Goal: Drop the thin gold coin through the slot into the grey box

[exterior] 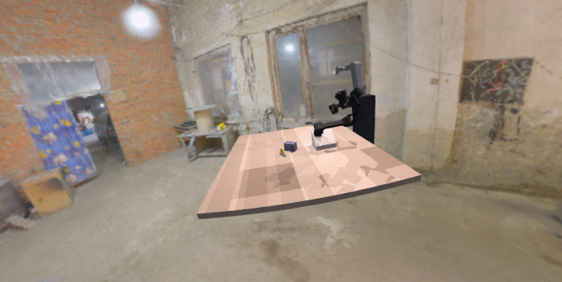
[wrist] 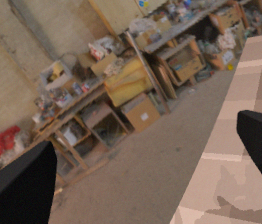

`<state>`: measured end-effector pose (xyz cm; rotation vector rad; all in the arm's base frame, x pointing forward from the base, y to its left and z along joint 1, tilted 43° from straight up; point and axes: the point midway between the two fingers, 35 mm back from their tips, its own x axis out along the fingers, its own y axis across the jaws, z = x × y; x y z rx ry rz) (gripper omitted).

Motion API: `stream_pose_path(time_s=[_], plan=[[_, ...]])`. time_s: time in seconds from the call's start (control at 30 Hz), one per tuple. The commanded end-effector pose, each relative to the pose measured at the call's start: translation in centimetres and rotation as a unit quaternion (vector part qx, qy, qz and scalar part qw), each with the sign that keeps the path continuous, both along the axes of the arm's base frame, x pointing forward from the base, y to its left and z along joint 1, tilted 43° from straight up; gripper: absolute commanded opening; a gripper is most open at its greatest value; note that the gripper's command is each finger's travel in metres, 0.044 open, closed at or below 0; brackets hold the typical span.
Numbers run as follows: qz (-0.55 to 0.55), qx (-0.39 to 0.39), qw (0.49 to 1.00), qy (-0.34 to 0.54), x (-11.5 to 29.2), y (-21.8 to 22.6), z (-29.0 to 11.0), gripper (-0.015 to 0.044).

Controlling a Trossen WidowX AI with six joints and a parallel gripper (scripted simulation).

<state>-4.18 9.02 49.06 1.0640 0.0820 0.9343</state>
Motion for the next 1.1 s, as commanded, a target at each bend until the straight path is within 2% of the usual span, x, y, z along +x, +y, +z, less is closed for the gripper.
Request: stream_pose_path(time_s=[0.0, 0.07, 0.27, 0.43, 0.6, 0.83, 1.07], plan=[[-0.002, -0.002, 1.0, 0.002, 0.3, 0.0, 0.0, 0.0374], [-0.016, -0.014, 1.0, 0.018, 2.4, 0.2, 0.1, 0.0321], [-0.04, -0.056, 0.988, 0.138, 12.1, 0.7, -1.2, 0.0164], [-0.05, -0.091, 0.968, 0.228, 19.2, 0.9, -4.0, 0.0161], [-0.048, -0.115, 0.943, 0.31, 24.2, 1.0, -7.2, 0.0161], [-0.042, -0.153, 0.873, 0.462, 32.5, 0.1, -15.7, 0.0161], [-0.01, -0.162, 0.783, 0.601, 37.1, -0.9, -24.7, 0.0161]])
